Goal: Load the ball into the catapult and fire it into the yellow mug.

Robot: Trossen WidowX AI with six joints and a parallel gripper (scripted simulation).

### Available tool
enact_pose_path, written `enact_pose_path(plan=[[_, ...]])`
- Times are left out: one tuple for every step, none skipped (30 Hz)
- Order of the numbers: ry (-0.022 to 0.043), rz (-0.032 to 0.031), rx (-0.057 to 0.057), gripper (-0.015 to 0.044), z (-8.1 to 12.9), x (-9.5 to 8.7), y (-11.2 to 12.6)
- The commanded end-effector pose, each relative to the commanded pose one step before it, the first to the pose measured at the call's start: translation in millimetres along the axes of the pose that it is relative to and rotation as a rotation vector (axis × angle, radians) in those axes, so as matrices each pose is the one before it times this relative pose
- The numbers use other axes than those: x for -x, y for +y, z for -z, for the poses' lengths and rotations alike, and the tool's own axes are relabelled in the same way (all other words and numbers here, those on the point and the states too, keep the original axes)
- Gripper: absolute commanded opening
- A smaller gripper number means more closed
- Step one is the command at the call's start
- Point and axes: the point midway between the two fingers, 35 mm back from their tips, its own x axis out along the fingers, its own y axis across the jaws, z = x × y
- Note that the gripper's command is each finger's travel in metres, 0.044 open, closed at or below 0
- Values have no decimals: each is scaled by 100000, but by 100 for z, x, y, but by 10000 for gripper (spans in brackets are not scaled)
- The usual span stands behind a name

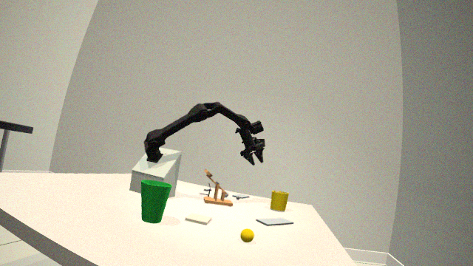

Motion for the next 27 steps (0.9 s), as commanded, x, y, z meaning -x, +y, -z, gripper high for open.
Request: enact_pose_path(plan=[[-4599,325,-14630,440,-1715,-81,-2687],[-919,128,-2848,440,-402,-33,-505],[-922,131,-2841,440,-409,-34,-502],[-914,134,-2801,440,-414,-38,-496],[-899,137,-2743,440,-417,-42,-487],[-900,139,-2726,440,-421,-43,-482],[-955,149,-2870,440,-451,-47,-507],[-932,147,-2779,440,-444,-47,-489],[-699,111,-2070,440,-336,-36,-362],[-421,67,-1241,440,-204,-22,-216],[-141,23,-413,440,-69,-8,-72],[0,0,0,440,0,0,0],[0,0,0,440,0,0,0],[0,0,0,440,0,0,0],[0,0,0,440,0,0,0],[0,0,0,440,0,0,0],[0,0,0,440,0,0,0],[0,0,0,440,0,0,0],[0,0,0,440,0,0,0],[0,0,0,440,0,0,0],[0,0,0,440,0,0,0],[0,0,0,440,0,0,0],[0,0,0,440,0,0,0],[0,0,0,440,0,0,0],[0,0,0,440,0,0,0],[0,0,0,440,0,0,0],[0,0,0,440,0,0,0]])
